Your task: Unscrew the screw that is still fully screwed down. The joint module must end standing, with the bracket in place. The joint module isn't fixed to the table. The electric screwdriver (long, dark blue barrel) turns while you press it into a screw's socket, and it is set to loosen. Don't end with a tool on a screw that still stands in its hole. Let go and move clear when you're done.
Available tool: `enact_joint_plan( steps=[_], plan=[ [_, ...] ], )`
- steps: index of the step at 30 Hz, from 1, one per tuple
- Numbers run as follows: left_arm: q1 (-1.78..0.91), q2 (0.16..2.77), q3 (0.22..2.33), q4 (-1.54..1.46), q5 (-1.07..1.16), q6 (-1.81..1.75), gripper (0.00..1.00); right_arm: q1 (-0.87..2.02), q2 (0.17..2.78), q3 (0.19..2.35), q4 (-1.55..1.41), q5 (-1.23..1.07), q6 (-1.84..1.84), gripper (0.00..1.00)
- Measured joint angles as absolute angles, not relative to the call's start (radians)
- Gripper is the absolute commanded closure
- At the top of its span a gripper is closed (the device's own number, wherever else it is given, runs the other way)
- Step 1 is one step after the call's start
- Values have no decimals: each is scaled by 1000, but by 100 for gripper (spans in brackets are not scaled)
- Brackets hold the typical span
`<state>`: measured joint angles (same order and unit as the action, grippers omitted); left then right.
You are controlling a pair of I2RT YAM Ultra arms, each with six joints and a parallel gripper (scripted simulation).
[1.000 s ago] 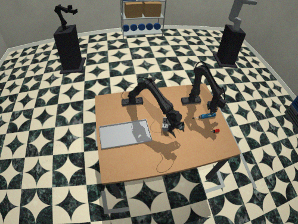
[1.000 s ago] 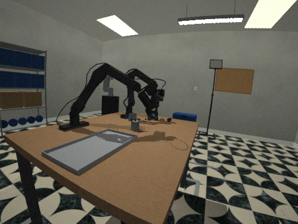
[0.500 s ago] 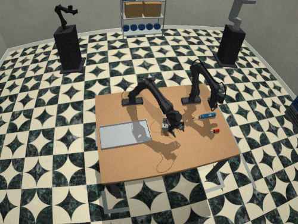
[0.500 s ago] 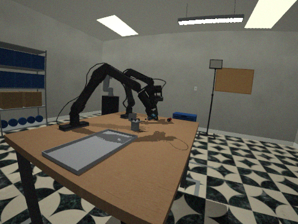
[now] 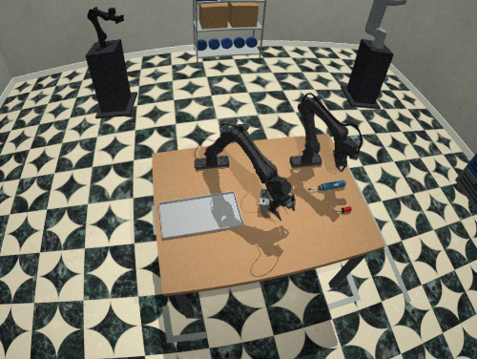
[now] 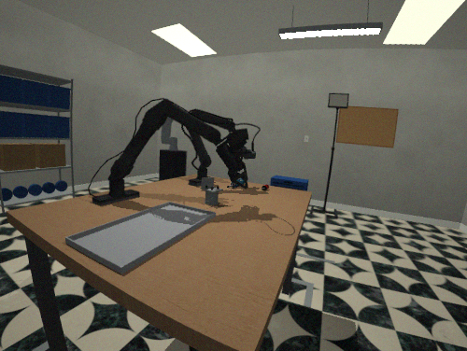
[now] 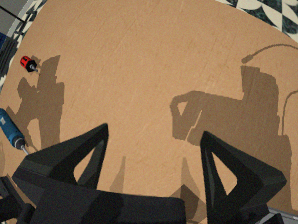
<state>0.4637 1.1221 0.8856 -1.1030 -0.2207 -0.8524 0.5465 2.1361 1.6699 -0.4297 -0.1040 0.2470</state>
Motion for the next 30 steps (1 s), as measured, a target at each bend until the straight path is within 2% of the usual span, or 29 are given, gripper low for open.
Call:
enact_joint_plan(
  steps=[30],
  plan=[
    [492, 768, 820, -1182, -474, -478, 35, 546, 2136, 1670, -430, -104, 247, 14]
  ],
)
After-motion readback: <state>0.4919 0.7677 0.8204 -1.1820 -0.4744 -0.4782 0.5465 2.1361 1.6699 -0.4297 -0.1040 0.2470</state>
